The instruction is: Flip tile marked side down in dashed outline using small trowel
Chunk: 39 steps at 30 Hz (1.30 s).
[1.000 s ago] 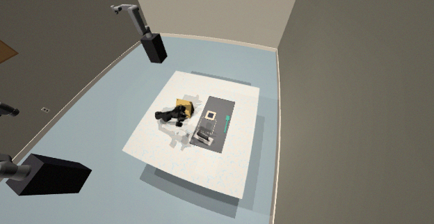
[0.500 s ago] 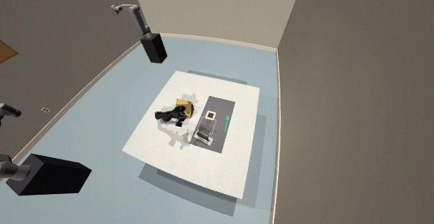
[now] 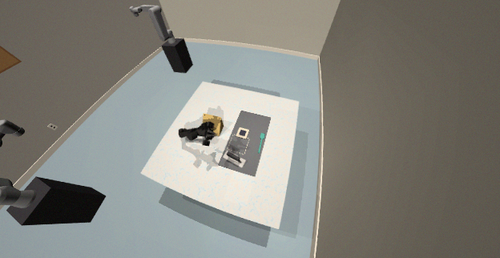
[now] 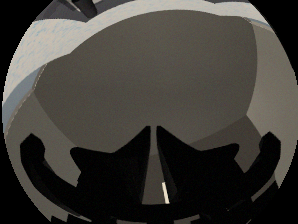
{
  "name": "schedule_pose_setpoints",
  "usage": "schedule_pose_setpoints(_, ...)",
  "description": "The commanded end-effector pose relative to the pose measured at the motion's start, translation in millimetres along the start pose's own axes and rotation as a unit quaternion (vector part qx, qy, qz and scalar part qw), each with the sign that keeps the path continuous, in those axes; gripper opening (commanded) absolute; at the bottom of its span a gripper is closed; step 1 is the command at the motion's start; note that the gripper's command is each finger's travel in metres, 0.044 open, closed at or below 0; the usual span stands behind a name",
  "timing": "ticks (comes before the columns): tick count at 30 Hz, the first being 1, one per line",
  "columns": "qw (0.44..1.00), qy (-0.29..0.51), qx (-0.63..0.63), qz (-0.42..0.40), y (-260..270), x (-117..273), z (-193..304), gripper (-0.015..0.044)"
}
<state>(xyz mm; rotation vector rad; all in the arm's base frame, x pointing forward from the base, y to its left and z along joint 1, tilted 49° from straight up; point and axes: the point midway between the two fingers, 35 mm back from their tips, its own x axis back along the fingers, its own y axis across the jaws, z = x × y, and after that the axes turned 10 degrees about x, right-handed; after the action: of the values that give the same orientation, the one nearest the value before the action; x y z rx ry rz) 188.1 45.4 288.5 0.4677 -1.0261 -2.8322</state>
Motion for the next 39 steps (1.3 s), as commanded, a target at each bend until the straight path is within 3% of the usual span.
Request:
schedule_pose_setpoints(1, 1.000, 0.000, 0.000, 0.000, -0.1, 0.0, 0.0, 0.0100)
schedule_pose_setpoints(8, 0.999, -0.024, 0.032, 0.007, 1.5, -4.8, -3.2, 0.0270)
schedule_pose_setpoints(23, 0.968, -0.144, 0.196, 0.062, 11.3, -26.9, -22.3, 0.0270)
schedule_pose_setpoints(39, 0.877, -0.255, 0.374, 0.164, 22.5, -46.6, -46.5, 0.0270)
